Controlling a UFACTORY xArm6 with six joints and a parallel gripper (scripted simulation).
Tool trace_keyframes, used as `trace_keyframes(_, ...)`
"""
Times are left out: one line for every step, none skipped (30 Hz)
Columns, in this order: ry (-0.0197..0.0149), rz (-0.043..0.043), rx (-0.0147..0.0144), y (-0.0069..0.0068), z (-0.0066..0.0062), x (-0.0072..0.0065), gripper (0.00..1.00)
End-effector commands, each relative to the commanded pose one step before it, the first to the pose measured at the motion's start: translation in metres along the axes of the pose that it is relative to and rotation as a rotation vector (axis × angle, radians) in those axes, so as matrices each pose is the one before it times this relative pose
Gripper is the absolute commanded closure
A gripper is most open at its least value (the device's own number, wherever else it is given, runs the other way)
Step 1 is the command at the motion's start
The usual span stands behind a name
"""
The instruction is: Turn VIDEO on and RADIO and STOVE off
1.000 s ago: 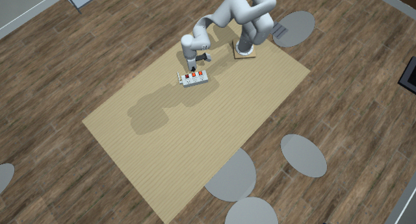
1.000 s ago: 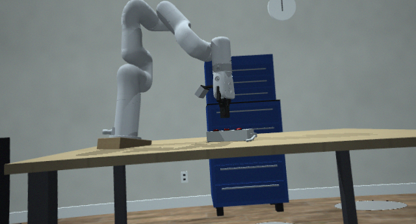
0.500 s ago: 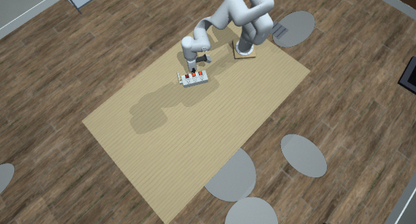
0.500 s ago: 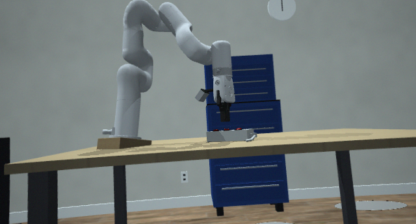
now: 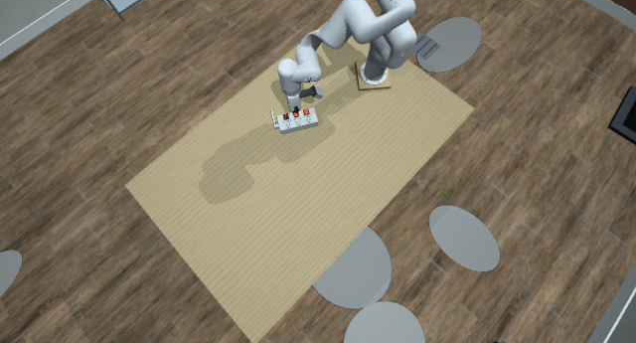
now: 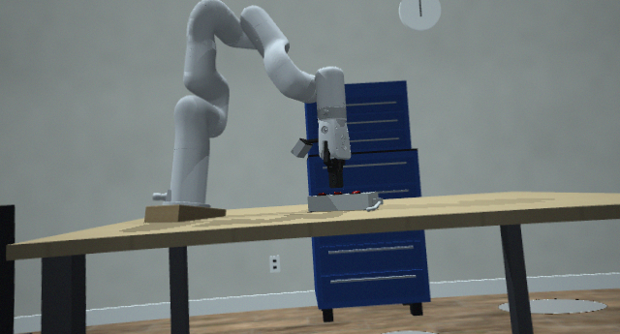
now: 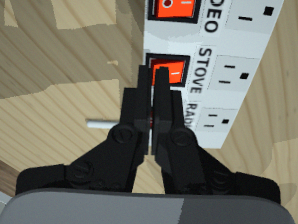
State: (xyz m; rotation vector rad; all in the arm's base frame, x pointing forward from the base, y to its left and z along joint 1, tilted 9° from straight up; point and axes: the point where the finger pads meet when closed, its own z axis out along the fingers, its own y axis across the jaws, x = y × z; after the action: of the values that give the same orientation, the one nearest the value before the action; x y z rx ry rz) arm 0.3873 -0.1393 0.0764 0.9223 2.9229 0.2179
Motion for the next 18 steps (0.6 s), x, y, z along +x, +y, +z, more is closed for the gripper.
trace_keyframes(-0.00348, -0.00029, -0.00077, 0.00037, 0.00274, -0.00134, 1.00)
trace_keyframes(0.00000, 0.00000, -0.00001, 0.00000, 0.00068, -0.00001, 1.00)
trace_keyframes(0.00000, 0.00000, 0.00000, 0.00000, 0.00061, 0.00000, 1.00)
trace_keyframes(0.00000, 0.00000, 0.00000, 0.00000, 0.00054, 0.00000, 1.00)
trace_keyframes(0.00000, 0.00000, 0.00000, 0.00000, 0.00046, 0.00000, 1.00)
trace_keyframes(0.00000, 0.00000, 0.00000, 0.00000, 0.00040, 0.00000, 1.00)
trace_keyframes(0.00000, 0.00000, 0.00000, 0.00000, 0.00033, 0.00000, 1.00)
trace_keyframes(0.00000, 0.00000, 0.00000, 0.00000, 0.00027, 0.00000, 1.00)
trace_keyframes(0.00000, 0.00000, 0.00000, 0.00000, 0.00021, 0.00000, 1.00)
trace_keyframes(0.00000, 0.00000, 0.00000, 0.00000, 0.00000, 0.00000, 1.00)
trace_keyframes(0.00000, 0.00000, 0.00000, 0.00000, 0.00000, 0.00000, 1.00)
trace_keyframes(0.00000, 0.00000, 0.00000, 0.00000, 0.00015, 0.00000, 1.00)
trace_keyframes(0.00000, 0.00000, 0.00000, 0.00000, 0.00011, 0.00000, 1.00)
trace_keyframes(0.00000, 0.00000, 0.00000, 0.00000, 0.00007, 0.00000, 1.00)
trace_keyframes(0.00000, 0.00000, 0.00000, 0.00000, 0.00004, 0.00000, 1.00)
trace_keyframes(0.00000, 0.00000, 0.00000, 0.00000, 0.00001, 0.00000, 1.00)
trace_keyframes(0.00000, 0.00000, 0.00000, 0.00000, 0.00000, 0.00000, 1.00)
trace_keyframes(0.00000, 0.00000, 0.00000, 0.00000, 0.00000, 0.00000, 1.00)
